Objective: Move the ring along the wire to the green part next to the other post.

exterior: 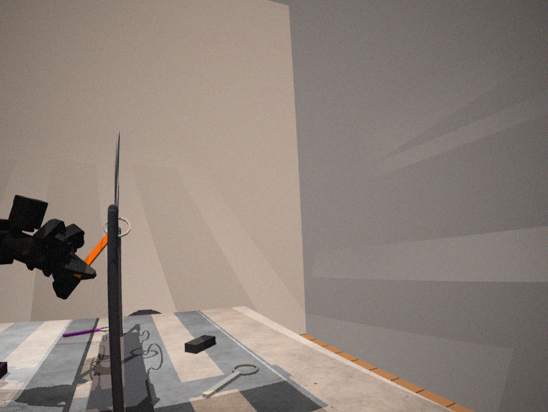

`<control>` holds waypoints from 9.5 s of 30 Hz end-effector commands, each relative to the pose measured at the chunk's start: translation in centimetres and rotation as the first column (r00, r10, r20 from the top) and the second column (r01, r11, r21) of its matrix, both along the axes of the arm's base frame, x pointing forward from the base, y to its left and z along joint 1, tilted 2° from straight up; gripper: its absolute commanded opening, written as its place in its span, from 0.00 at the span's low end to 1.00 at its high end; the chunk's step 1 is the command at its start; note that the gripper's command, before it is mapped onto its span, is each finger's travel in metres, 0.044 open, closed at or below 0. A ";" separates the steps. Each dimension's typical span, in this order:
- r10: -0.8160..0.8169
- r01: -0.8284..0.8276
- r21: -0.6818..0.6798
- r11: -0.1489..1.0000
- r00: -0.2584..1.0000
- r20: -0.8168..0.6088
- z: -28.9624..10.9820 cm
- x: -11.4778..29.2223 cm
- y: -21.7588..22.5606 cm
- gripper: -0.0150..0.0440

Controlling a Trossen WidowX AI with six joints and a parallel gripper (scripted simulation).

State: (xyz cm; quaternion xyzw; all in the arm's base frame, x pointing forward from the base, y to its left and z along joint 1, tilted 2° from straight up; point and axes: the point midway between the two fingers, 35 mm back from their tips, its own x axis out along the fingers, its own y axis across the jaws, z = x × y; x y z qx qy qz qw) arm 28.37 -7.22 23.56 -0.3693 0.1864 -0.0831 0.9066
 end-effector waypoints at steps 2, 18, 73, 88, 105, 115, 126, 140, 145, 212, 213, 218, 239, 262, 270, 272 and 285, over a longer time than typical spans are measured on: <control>-0.001 0.002 0.123 0.992 1.000 -0.009 -0.9 -0.3 1.5 0.00; 0.019 0.008 0.447 0.894 0.998 -0.055 -3.1 -1.0 6.4 0.00; 0.068 0.041 0.808 0.587 0.993 -0.100 -3.3 -2.6 17.2 0.00; 0.113 0.080 0.954 0.290 0.987 -0.117 -1.3 -3.3 22.0 0.00; 0.172 0.138 0.983 -0.120 0.978 -0.117 3.3 -4.1 26.4 0.00; 0.204 0.174 0.918 -0.356 0.973 -0.105 6.7 -4.4 28.0 0.00; 0.235 0.209 0.784 -0.584 0.968 -0.084 10.8 -4.6 28.8 0.00; 0.259 0.241 0.592 -0.770 0.964 -0.055 15.1 -4.7 28.4 0.00; 0.264 0.248 0.532 -0.810 0.963 -0.047 16.3 -4.7 28.0 0.00; 0.158 0.123 0.992 -0.035 0.980 -0.116 12.1 -4.2 26.0 0.00; 0.155 0.120 0.993 -0.012 0.981 -0.117 11.9 -4.2 25.9 0.00; 0.139 0.104 0.990 0.099 0.983 -0.117 11.3 -4.1 25.4 0.00; 0.076 0.042 0.841 0.539 0.992 -0.098 9.6 -3.7 22.6 0.00; 0.026 -0.001 0.480 0.877 0.999 -0.046 9.4 -3.2 19.1 0.00; 0.016 -0.008 0.313 0.950 1.000 -0.022 9.7 -3.0 17.9 0.00; 0.014 -0.009 0.270 0.963 1.000 -0.016 9.9 -3.0 17.6 0.00; 0.009 -0.008 -0.022 1.000 1.000 0.025 11.0 -2.7 15.8 0.00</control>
